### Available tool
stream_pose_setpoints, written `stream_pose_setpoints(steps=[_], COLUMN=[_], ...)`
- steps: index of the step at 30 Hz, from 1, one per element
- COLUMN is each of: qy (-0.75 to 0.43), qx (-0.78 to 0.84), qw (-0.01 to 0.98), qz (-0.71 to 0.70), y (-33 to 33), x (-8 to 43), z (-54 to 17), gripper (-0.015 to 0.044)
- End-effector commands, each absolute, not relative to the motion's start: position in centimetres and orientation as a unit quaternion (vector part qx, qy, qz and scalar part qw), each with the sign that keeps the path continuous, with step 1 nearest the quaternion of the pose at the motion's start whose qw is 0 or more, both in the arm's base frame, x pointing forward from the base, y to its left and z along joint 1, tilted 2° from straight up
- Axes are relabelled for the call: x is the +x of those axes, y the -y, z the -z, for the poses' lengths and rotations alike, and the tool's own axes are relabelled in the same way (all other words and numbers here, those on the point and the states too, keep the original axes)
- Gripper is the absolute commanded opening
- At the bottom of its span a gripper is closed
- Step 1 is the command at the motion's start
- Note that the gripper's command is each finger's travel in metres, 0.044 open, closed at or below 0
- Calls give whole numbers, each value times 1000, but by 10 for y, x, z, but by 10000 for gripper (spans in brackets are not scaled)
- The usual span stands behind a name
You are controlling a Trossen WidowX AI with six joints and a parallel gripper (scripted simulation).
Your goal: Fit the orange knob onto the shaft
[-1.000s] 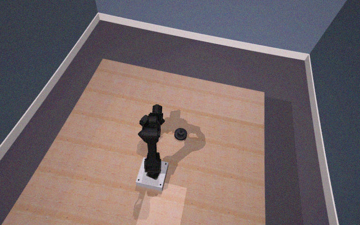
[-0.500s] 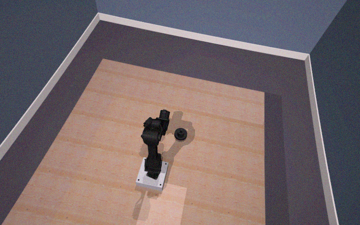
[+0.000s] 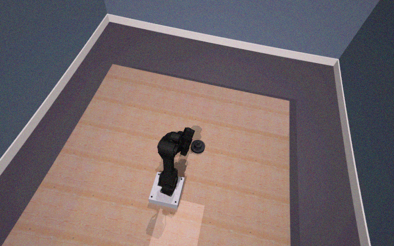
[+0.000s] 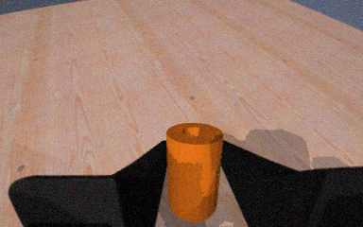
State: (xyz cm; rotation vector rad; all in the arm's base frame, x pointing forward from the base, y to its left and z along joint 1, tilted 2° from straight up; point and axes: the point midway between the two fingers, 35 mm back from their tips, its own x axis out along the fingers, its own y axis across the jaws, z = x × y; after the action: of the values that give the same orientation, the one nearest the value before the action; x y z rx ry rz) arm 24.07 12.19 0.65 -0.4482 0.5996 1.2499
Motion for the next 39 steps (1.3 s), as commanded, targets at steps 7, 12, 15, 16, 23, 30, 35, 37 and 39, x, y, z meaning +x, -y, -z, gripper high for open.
stream_pose_setpoints(steps=[7, 12, 15, 16, 23, 30, 35, 37, 39], qy=[-207, -174, -154, -147, -100, -106, -106, -106, -106], qx=[-154, -128, -113, -108, -71, -77, -77, -77, -77], qw=[766, 775, 779, 780, 788, 787, 787, 787, 787], qz=[-589, -594, -597, -598, -604, -603, -603, -603, -603], y=[-112, -107, -104, -103, -96, -96, -96, -96, -96], x=[237, 235, 234, 234, 231, 232, 232, 232, 232], z=[-4, -2, 0, 0, 4, 3, 3, 3, 3], gripper=[179, 179, 179, 179, 179, 231, 260, 260, 260])
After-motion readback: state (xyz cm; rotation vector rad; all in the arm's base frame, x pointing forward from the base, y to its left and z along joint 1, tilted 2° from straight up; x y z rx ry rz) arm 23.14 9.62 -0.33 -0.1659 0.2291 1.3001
